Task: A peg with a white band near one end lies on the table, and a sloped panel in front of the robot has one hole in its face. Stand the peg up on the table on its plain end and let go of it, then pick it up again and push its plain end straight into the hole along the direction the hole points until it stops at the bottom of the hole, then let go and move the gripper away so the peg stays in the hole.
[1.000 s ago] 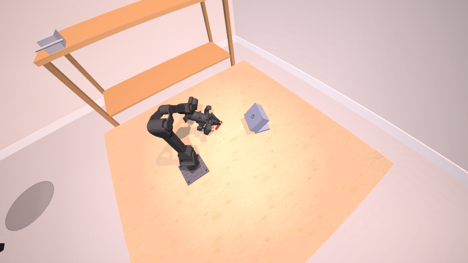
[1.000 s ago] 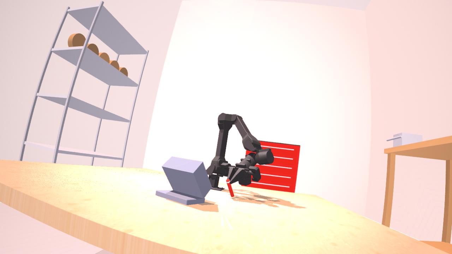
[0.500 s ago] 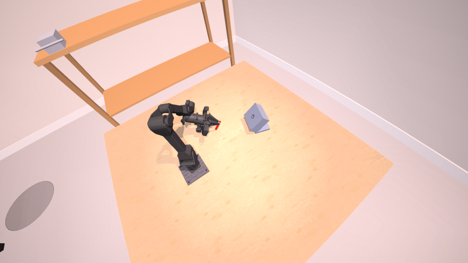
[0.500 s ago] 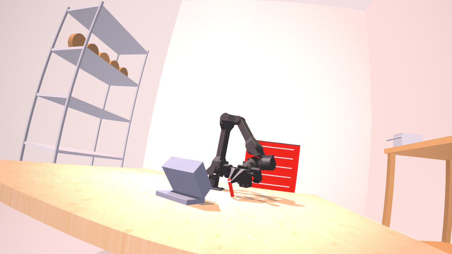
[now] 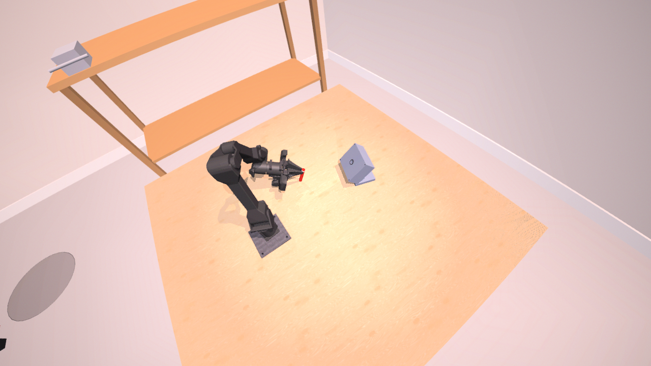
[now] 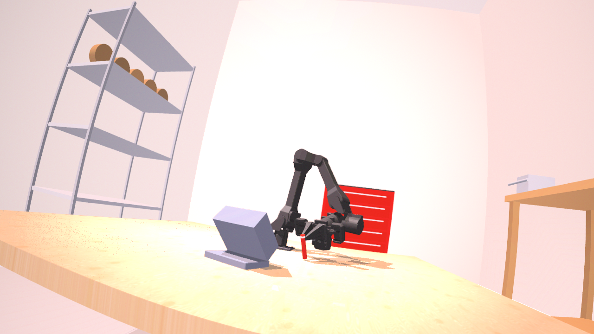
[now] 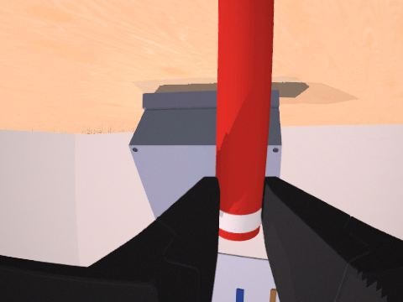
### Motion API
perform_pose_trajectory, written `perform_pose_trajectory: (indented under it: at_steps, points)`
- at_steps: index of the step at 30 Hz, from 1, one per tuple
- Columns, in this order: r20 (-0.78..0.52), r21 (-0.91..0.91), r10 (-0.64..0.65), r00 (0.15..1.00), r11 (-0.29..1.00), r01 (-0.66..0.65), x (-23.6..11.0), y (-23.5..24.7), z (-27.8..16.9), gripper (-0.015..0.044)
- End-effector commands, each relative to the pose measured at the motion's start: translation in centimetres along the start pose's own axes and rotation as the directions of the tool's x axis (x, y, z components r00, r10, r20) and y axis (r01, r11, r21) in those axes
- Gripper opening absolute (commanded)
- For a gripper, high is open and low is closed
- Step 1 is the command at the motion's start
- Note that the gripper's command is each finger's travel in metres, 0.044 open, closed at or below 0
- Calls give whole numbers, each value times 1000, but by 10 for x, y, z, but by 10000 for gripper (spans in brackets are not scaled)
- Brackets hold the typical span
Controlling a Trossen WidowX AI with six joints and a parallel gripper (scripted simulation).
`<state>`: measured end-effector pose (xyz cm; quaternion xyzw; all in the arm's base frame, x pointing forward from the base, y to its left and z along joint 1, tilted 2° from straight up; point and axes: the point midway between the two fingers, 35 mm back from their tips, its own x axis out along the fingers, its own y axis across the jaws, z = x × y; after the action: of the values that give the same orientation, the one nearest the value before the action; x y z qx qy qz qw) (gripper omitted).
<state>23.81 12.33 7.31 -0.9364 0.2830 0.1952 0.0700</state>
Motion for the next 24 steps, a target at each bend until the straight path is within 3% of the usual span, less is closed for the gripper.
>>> perform_pose_trajectory:
  at_steps: [1,15,24]
  points:
    - [-33,-1,0,999,1000,0,-2,0,2,51]
    - [-153,-2,0,988,1000,0,-10,0,7,51]
    - [-124,-2,0,992,1000,0,-13,0,7,51]
